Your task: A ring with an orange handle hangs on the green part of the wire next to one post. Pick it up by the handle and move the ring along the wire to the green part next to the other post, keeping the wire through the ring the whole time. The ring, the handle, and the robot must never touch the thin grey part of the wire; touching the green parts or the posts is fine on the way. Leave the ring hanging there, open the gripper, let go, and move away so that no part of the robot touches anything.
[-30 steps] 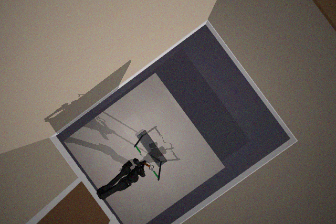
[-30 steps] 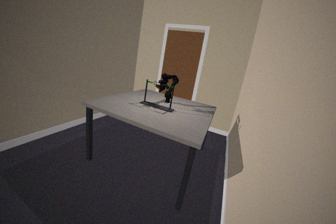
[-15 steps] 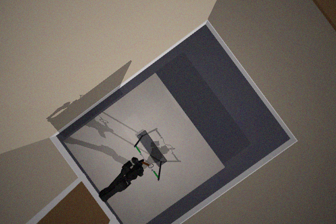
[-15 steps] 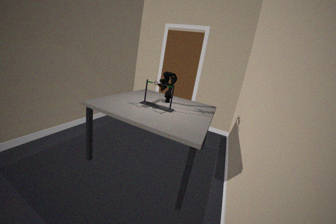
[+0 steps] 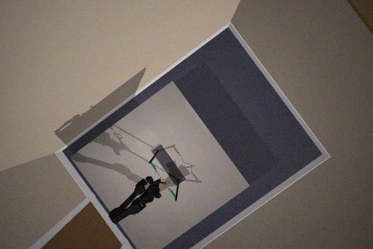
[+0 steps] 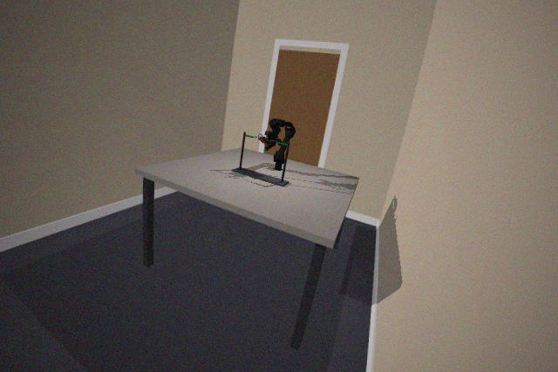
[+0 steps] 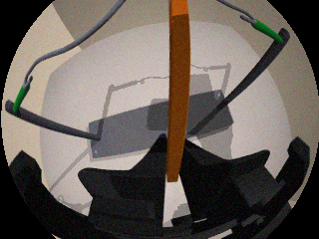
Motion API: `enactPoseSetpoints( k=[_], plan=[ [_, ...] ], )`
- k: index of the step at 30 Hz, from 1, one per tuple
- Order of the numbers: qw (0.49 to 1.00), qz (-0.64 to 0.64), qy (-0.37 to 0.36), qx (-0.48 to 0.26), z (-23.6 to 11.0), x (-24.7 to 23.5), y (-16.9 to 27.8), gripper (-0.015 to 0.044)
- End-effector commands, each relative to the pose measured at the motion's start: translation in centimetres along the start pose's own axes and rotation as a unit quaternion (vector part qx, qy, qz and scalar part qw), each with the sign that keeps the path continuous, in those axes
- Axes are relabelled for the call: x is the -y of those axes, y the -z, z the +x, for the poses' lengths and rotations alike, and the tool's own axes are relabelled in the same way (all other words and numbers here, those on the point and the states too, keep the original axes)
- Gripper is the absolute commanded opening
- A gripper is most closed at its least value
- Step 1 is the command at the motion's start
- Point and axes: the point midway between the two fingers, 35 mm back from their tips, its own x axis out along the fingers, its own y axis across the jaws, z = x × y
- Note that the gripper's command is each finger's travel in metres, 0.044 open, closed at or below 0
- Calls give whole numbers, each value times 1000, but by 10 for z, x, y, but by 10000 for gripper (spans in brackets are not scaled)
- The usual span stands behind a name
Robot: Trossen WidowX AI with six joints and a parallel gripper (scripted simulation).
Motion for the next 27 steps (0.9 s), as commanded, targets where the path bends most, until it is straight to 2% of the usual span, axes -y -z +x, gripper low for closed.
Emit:
enactPoseSetpoints(
  k=[1, 12, 27],
  plan=[
    [999, -36, -2, 0, 0, 5, 0, -150],
    [978, -207, -2, 2, 1, 35, -7, -150],
    [915, -404, -9, 3, 1, 65, -27, -150]
  ],
)
